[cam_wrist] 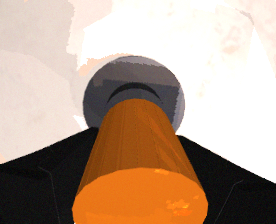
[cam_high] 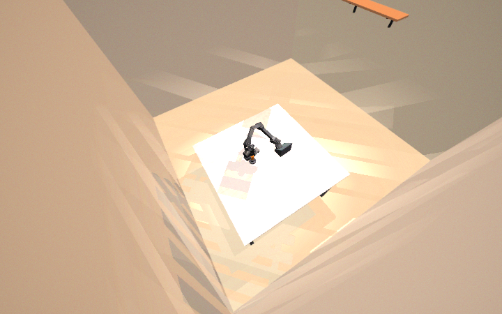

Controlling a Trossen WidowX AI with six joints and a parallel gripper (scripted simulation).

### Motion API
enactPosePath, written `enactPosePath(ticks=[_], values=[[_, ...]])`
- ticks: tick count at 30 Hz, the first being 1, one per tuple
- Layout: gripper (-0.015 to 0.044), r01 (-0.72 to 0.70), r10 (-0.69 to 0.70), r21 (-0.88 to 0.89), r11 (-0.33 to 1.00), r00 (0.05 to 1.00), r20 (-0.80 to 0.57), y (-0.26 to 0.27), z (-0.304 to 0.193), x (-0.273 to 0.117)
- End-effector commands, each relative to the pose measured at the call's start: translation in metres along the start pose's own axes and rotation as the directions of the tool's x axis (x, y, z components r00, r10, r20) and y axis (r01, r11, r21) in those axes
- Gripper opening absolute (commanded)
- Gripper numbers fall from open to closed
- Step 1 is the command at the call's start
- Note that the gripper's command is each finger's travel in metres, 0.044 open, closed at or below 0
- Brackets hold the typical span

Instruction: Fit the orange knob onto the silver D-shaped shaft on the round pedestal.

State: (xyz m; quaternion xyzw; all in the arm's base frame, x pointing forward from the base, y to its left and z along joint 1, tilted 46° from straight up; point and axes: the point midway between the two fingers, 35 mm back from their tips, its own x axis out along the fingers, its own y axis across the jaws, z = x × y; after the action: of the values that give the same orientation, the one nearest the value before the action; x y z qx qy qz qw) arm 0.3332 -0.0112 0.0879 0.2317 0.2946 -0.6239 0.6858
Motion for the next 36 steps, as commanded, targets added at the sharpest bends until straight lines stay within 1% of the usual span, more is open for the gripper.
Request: enactPosePath(ticks=[1, 15, 17, 21, 23, 36], values=[[0.0, -0.001, 0.001, 0.005, 1.0, 1.0, -0.002, 0.0001, -0.0003, 0.0012], [0.0, -0.001, 0.001, 0.005, 1.0, 1.0, -0.002, 0.0008, -0.0018, -0.0029], [0.0, -0.001, 0.001, 0.031, 1.0, 1.0, -0.002, 0.0009, -0.0018, -0.003], [0.0, -0.001, 0.001, 0.172, 0.985, 1.0, -0.002, 0.0016, -0.0014, -0.0029], [0.0, -0.001, 0.001, 0.213, 0.977, 1.0, -0.002, 0.0017, -0.0011, -0.002], [0.0, -0.001, 0.001, 0.212, 0.977, 1.0, -0.002, 0.0, -0.0018, 0.0022]])
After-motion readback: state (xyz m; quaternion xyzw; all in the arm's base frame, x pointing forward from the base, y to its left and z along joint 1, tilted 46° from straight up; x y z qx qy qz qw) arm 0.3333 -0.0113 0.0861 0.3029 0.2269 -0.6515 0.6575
